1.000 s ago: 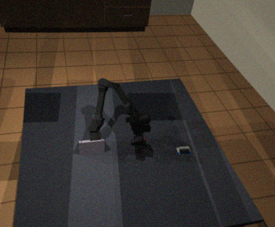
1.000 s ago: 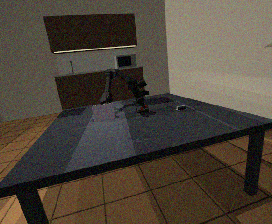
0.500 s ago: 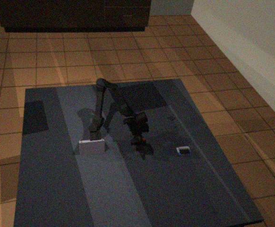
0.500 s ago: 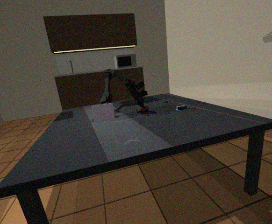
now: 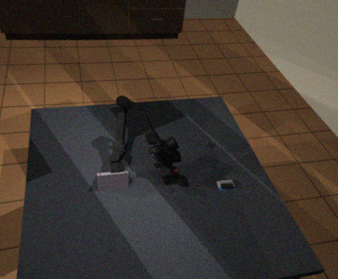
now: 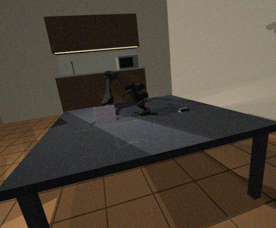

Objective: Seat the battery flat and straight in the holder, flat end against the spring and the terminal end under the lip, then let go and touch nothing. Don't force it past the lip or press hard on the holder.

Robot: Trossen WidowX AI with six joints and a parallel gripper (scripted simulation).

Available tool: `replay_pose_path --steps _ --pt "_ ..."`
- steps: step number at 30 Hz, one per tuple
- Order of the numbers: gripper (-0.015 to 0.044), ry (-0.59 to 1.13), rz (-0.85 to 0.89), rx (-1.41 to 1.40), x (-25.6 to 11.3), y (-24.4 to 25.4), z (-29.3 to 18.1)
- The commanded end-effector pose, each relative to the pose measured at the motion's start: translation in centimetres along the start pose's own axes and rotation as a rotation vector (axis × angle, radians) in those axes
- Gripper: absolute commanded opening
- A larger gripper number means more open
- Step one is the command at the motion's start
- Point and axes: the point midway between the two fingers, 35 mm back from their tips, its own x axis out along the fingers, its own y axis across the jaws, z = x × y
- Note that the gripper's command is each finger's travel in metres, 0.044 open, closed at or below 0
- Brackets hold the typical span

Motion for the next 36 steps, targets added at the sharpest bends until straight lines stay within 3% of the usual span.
replay_pose_path --steps 1,36 --pt "0.007 -0.005 -0.005 0.004 -0.1 -0.1 -0.2" --pt "0.007 0.015 -0.01 0.005 -0.8 -0.2 -2.1"
